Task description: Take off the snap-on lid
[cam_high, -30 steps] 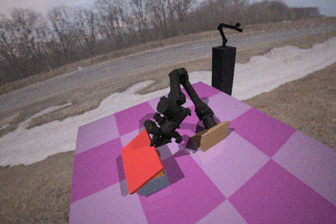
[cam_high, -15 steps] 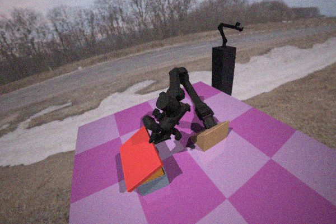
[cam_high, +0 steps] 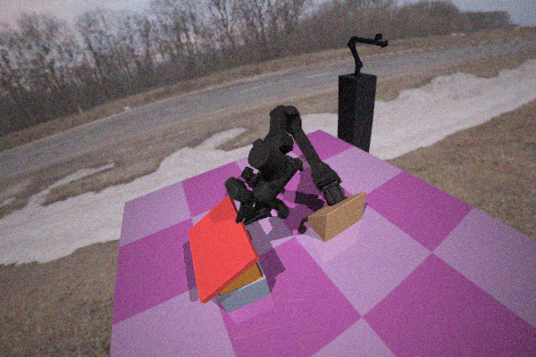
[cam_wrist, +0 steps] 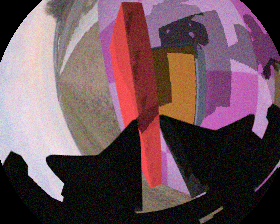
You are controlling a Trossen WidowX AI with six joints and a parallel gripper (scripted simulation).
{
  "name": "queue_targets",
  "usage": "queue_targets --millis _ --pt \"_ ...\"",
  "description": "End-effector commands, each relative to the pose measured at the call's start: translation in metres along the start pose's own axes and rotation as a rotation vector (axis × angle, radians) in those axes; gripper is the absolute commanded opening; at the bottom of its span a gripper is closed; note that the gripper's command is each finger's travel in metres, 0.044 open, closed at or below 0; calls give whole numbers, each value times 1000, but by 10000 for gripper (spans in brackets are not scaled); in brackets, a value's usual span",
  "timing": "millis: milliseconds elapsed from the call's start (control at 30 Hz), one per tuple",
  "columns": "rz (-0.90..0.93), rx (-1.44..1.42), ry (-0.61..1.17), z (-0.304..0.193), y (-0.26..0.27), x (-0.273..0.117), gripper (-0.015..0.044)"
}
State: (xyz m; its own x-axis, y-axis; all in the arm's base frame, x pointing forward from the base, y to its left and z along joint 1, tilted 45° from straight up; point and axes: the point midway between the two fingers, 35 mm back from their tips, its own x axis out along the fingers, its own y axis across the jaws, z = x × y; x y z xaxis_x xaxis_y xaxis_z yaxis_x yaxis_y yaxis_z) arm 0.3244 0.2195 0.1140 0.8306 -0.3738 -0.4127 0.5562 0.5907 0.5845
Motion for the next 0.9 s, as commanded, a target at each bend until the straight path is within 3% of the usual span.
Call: queue_targets --millis 0,867 --pt "14 13 0 0 10 -7 0" --pt "13 11 -1 36 4 -7 0"
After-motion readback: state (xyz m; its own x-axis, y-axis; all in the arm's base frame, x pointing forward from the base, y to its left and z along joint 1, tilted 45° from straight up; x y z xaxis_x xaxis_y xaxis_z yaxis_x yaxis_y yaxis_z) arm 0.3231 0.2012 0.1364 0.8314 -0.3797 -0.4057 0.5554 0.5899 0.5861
